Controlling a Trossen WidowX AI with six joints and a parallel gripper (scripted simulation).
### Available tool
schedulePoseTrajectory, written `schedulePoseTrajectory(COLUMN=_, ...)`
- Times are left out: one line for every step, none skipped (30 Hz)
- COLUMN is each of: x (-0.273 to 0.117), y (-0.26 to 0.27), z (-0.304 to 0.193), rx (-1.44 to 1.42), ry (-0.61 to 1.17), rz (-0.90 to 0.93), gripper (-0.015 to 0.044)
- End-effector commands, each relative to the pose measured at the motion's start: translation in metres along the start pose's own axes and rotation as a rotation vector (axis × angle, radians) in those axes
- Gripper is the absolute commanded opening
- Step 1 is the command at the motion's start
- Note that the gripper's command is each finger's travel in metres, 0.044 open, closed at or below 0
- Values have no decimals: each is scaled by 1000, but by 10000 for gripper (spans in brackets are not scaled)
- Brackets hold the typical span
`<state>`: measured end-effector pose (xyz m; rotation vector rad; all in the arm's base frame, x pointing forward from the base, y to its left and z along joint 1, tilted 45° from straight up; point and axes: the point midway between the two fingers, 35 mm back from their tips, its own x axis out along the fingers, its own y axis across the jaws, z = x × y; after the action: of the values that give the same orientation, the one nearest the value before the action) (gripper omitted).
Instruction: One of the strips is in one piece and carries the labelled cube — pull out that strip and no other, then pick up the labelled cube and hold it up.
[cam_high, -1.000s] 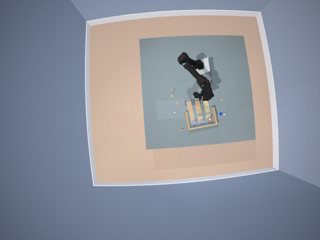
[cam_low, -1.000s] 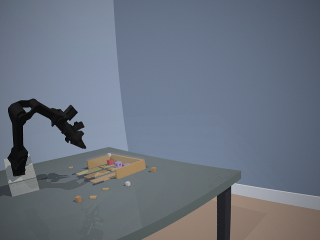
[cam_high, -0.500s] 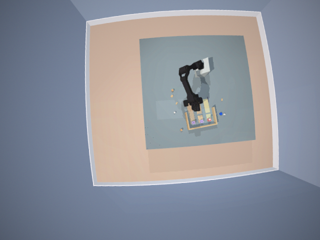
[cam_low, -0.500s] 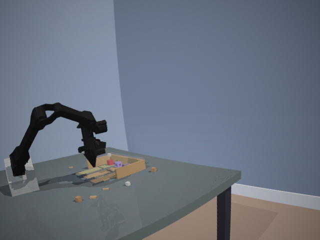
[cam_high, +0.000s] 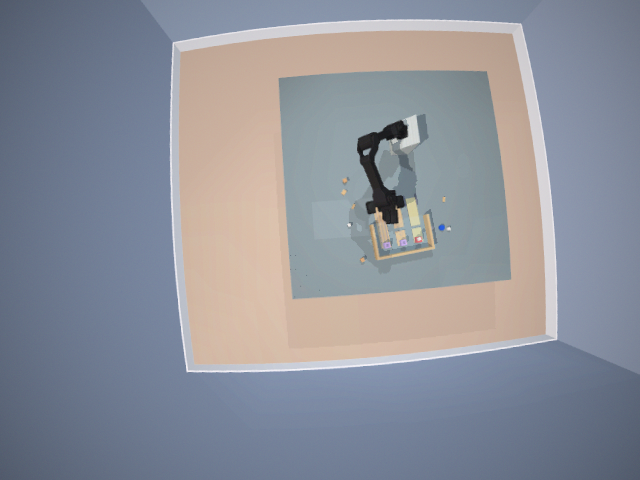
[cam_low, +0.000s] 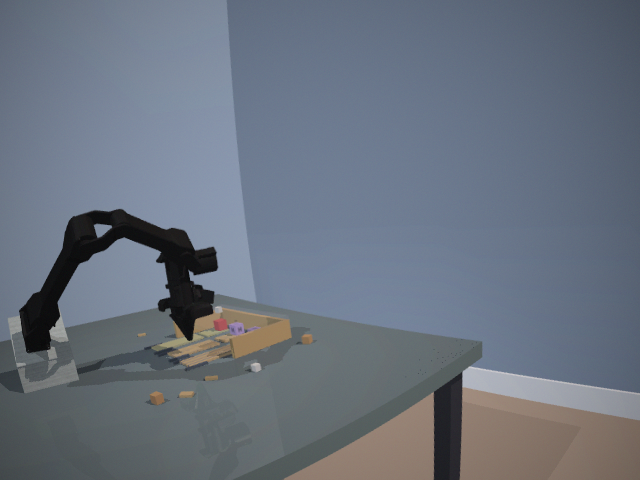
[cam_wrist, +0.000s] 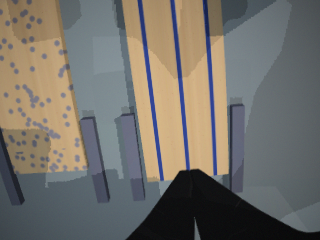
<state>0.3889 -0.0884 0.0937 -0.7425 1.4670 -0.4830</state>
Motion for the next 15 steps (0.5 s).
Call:
schedulePoseTrajectory(x=7, y=1, z=-1, rx=-5, ry=4, rz=4, gripper=0)
schedulePoseTrajectory(x=9, y=1, z=-1, rx=-5, ry=4, rz=4, gripper=0)
schedulePoseTrajectory(x=10, y=1, z=-1, rx=-5, ry=4, rz=4, gripper=0)
schedulePoseTrajectory(x=12, y=1, z=-1, rx=-5, ry=4, rz=4, gripper=0)
schedulePoseTrajectory(x=13, y=0, z=-1, rx=-5, ry=4, rz=4, gripper=0)
schedulePoseTrajectory(x=15, y=0, z=-1, rx=-5, ry=4, rz=4, gripper=0)
schedulePoseTrajectory(x=17, y=0, z=-1, rx=-5, ry=4, rz=3, gripper=0)
schedulePoseTrajectory(x=18, y=0, z=-1, rx=-5, ry=4, rz=3, gripper=0)
schedulePoseTrajectory(x=20, y=0, z=-2, rx=-5, ry=4, rz=3, gripper=0)
schedulePoseTrajectory(x=22, y=0, z=-2, rx=-5, ry=4, rz=3, gripper=0)
schedulePoseTrajectory(x=23, y=0, z=-2, rx=-5, ry=4, rz=3, gripper=0)
schedulePoseTrajectory(x=25, y=0, z=-2, rx=-5, ry=4, rz=3, gripper=0)
schedulePoseTrajectory(x=27, y=0, z=-2, rx=-5, ry=4, rz=3, gripper=0)
schedulePoseTrajectory(x=28, y=0, z=-2, rx=-5, ry=4, rz=3, gripper=0)
schedulePoseTrajectory(x=30, y=0, z=-2, rx=-5, ry=4, rz=3, gripper=0)
